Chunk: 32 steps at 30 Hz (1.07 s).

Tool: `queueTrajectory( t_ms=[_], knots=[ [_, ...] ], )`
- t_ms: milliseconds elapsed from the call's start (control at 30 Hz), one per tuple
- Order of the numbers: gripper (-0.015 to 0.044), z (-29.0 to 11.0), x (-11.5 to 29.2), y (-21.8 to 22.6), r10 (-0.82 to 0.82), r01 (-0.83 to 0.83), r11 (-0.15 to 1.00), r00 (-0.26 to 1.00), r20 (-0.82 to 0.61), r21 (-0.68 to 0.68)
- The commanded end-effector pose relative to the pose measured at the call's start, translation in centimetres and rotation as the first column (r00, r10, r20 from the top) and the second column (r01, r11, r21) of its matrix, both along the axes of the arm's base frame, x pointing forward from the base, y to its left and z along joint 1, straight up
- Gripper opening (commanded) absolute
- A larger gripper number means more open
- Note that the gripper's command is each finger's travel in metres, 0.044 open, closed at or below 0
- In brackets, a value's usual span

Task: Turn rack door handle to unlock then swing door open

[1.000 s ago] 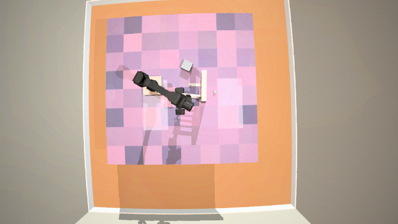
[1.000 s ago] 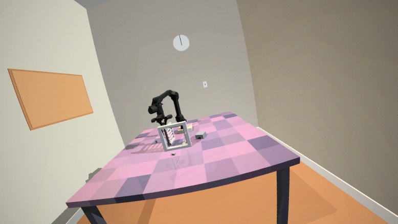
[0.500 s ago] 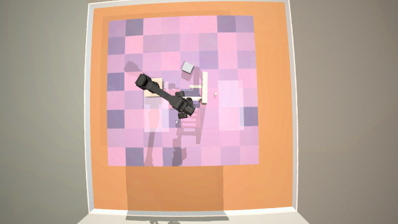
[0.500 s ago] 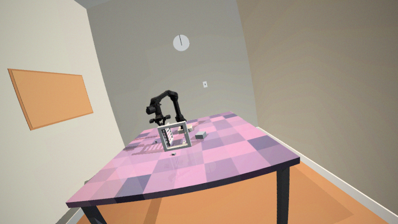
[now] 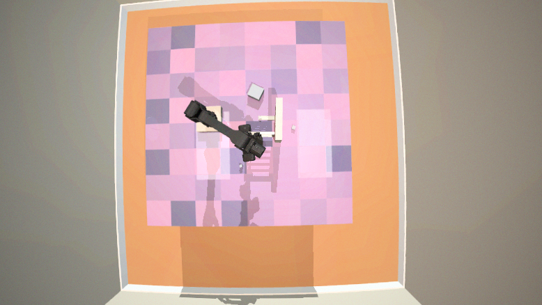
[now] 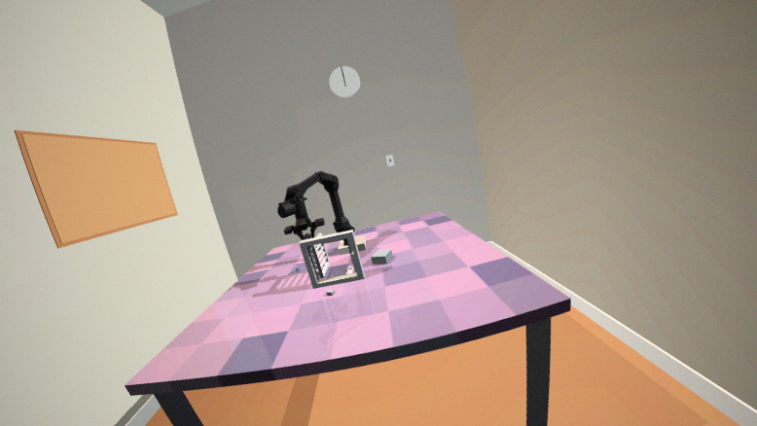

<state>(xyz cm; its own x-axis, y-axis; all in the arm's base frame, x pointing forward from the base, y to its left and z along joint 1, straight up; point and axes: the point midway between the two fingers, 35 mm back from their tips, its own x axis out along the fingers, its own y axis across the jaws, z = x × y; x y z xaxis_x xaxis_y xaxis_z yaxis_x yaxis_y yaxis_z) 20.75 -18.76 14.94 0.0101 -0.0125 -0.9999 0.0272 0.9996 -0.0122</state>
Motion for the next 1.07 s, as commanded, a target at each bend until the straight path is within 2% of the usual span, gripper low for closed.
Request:
queueTrajectory(
  t_ms=[0, 1033],
  knots=[
    [0.0283, 0.0, 0.0, 0.0, 0.009, -0.009, 1.0, 1.0, 0.002, 0.001],
    [0.0293, 3.5, 0.1, -0.1, 0.01, -0.01, 1.0, 1.0, 0.011, -0.007]
  ],
)
